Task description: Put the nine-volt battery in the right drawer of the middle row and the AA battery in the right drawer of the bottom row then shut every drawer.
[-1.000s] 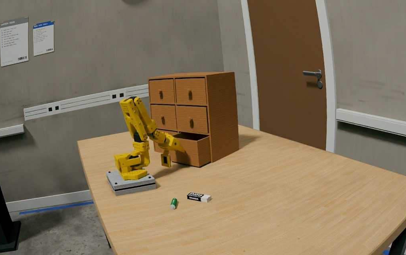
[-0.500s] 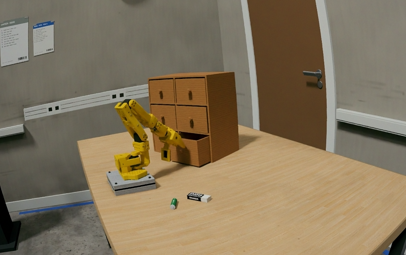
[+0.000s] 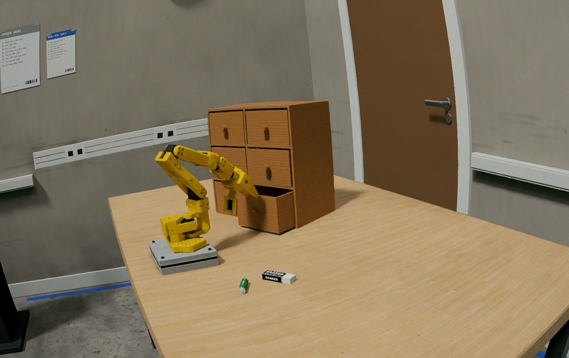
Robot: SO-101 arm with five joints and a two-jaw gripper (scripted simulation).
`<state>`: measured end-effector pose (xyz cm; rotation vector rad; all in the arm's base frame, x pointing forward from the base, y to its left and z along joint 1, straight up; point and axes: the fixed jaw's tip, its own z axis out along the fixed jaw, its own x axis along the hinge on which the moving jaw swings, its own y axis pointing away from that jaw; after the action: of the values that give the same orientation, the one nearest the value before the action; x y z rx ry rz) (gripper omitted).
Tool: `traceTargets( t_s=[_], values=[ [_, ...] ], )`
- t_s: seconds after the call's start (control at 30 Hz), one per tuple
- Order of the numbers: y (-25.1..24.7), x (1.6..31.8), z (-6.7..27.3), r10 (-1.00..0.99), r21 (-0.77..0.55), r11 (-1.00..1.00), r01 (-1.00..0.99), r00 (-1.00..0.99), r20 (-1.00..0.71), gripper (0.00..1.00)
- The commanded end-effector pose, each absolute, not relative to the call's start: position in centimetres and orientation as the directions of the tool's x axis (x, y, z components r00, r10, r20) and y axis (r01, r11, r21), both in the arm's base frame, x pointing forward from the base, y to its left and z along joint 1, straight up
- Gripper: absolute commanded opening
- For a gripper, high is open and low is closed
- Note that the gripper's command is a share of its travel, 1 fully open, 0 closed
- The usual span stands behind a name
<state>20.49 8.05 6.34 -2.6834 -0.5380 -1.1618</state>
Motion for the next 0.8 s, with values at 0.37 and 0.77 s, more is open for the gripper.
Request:
traceTargets(
  t_s=[0.37, 0.77],
  values=[
    [7.5, 18.9, 9.2, 0.266, -0.021, -0.922, 0.386, 0.671, 0.692, 0.21],
    [6.6, 16.8, 10.8, 0.275, -0.023, -0.923, 0.383, 0.702, 0.657, 0.21]
  ],
)
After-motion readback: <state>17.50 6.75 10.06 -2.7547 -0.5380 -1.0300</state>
